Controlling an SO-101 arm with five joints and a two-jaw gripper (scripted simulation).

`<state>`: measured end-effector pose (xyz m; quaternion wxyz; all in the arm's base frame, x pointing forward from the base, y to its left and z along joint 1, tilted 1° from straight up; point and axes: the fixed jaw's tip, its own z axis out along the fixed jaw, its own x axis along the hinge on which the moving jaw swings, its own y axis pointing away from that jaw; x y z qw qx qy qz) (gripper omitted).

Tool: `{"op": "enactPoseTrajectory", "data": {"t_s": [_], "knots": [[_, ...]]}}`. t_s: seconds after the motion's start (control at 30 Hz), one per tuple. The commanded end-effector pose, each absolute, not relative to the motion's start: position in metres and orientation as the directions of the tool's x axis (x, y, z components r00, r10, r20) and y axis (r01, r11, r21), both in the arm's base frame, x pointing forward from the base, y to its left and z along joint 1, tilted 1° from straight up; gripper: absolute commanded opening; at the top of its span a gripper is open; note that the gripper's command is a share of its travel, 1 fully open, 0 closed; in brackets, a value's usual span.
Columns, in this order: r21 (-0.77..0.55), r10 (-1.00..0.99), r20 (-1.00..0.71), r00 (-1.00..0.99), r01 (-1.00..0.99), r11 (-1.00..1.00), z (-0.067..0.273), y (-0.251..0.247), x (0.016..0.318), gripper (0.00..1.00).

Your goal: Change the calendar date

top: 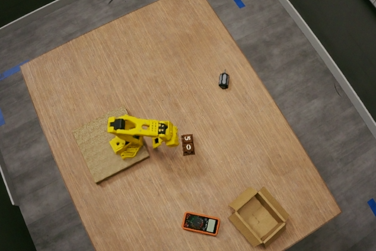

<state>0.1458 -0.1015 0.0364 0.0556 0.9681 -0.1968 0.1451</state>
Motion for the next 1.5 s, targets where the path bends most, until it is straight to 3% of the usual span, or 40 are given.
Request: {"op": "enactPoseTrajectory", "data": {"t_s": [0.0, 1.47], "knots": [[0.051, -0.366, 0.289, 0.885, -0.395, -0.917, 0.0345, -0.1007, 0.1415, 0.3], [0.061, -0.355, 0.346, 0.868, -0.398, -0.915, 0.0434, -0.1034, 0.1456, 0.31]]}}
